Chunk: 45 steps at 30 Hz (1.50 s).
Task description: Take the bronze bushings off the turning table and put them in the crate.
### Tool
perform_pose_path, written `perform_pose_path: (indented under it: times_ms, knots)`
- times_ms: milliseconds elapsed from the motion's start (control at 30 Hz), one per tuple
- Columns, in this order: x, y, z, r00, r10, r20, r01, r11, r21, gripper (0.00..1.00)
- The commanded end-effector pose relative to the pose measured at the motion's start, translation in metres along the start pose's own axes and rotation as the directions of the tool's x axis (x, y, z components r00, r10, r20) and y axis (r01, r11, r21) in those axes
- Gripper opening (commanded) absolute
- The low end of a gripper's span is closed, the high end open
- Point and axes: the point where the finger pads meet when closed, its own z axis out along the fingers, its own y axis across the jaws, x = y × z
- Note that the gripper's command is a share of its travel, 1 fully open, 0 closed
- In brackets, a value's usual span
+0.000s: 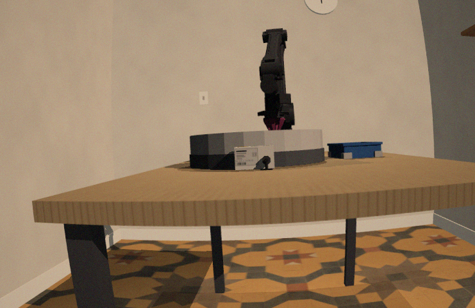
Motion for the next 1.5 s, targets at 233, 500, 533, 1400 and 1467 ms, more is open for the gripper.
perform_pose_path:
  times_ms: [233, 500, 533, 1400, 1467]
  knots:
    - [0.0069, -0.0002, 0.0099, 1.0, -0.001, -0.016, 0.001, 1.0, -0.011, 0.12]
    - [0.0069, -0.0002, 0.0099, 1.0, -0.001, -0.016, 0.001, 1.0, -0.011, 0.12]
    - [0.0069, -0.0002, 0.0099, 1.0, -0.001, -0.016, 0.001, 1.0, -0.011, 0.12]
    - [0.0071, -0.0001, 0.0099, 1.0, -0.003, -0.018, 0.003, 1.0, -0.01, 0.0]
    - [0.0071, 0.0, 0.0099, 1.0, -0.003, -0.018, 0.003, 1.0, -0.01, 0.0]
